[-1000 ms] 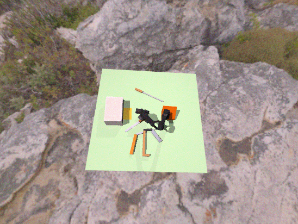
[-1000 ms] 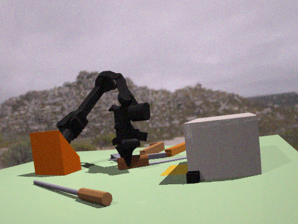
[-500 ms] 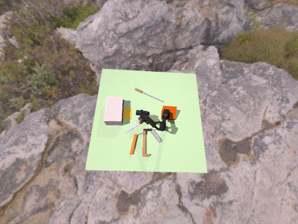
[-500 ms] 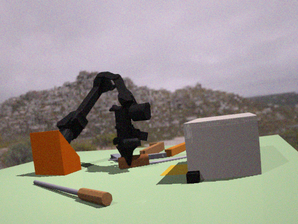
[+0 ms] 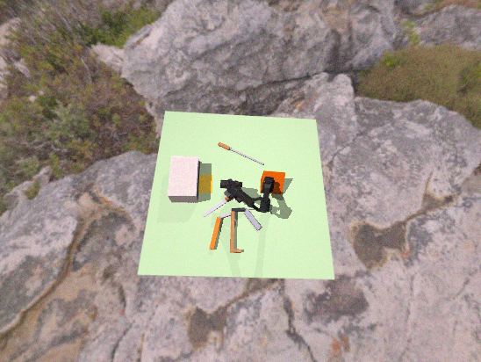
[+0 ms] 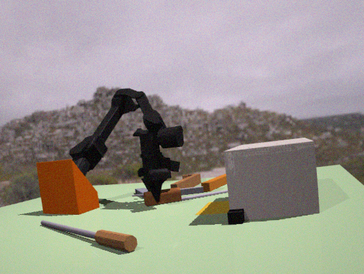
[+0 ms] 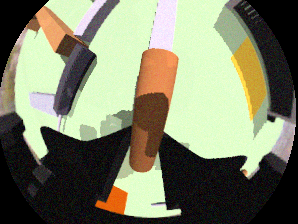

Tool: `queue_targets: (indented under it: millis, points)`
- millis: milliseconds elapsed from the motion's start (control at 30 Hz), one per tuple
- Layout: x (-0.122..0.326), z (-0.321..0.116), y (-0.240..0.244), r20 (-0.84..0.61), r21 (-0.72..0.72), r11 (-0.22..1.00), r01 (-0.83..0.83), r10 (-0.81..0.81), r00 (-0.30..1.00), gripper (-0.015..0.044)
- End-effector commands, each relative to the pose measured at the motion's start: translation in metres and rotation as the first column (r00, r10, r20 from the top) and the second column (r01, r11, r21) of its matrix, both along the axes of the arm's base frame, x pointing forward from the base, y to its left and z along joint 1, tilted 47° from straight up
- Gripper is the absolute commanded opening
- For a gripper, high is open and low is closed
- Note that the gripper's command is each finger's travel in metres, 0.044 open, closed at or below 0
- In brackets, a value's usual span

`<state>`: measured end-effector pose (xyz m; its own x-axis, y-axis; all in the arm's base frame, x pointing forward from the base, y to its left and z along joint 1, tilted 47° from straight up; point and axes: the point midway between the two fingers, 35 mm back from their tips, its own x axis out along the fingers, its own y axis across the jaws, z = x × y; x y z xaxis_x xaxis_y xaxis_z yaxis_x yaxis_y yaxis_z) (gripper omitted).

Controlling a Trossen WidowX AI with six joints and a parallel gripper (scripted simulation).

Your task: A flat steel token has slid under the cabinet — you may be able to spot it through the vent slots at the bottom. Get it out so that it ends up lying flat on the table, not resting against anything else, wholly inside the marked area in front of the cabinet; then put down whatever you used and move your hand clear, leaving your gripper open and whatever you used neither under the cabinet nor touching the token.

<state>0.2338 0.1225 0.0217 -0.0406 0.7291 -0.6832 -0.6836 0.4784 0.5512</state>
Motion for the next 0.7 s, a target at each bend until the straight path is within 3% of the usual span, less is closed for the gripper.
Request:
queue_targets:
  millis: [0, 667]
  points:
    - [-0.002, 0.004, 0.002, 0.004, 0.003, 1.000, 0.002, -0.002, 1.000, 0.0000]
    - [-0.013, 0.014, 0.011, 0.003, 0.003, 1.000, 0.002, -0.002, 1.000, 0.0000]
